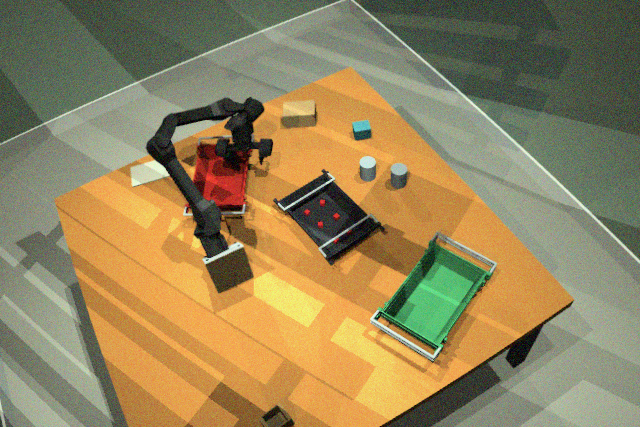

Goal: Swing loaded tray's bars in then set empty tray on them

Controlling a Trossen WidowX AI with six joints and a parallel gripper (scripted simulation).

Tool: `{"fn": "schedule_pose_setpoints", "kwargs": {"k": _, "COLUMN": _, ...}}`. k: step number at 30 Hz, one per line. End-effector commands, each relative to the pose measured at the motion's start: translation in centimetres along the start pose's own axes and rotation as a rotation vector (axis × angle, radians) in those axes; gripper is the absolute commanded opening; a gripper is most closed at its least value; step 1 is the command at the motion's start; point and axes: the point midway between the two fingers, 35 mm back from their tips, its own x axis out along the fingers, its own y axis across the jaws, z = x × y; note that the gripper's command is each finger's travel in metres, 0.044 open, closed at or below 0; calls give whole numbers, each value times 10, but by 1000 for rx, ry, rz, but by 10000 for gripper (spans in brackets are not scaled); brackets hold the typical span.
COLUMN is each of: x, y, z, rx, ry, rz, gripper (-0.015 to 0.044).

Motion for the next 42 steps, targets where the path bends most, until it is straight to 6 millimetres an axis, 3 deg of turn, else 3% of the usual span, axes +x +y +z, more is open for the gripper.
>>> {"fn": "schedule_pose_setpoints", "kwargs": {"k": 1, "x": 1, "y": 16, "z": -2, "rx": -72, "ry": -10, "rz": -2, "gripper": 440}}
{"fn": "schedule_pose_setpoints", "kwargs": {"k": 7, "x": 12, "y": 14, "z": -1, "rx": -73, "ry": -8, "rz": -2, "gripper": 440}}
{"fn": "schedule_pose_setpoints", "kwargs": {"k": 23, "x": 82, "y": 15, "z": -1, "rx": -72, "ry": -12, "rz": 1, "gripper": 440}}
{"fn": "schedule_pose_setpoints", "kwargs": {"k": 28, "x": 85, "y": 16, "z": -1, "rx": -72, "ry": -13, "rz": 1, "gripper": 440}}
{"fn": "schedule_pose_setpoints", "kwargs": {"k": 42, "x": 85, "y": 16, "z": -1, "rx": -72, "ry": -13, "rz": 1, "gripper": 235}}
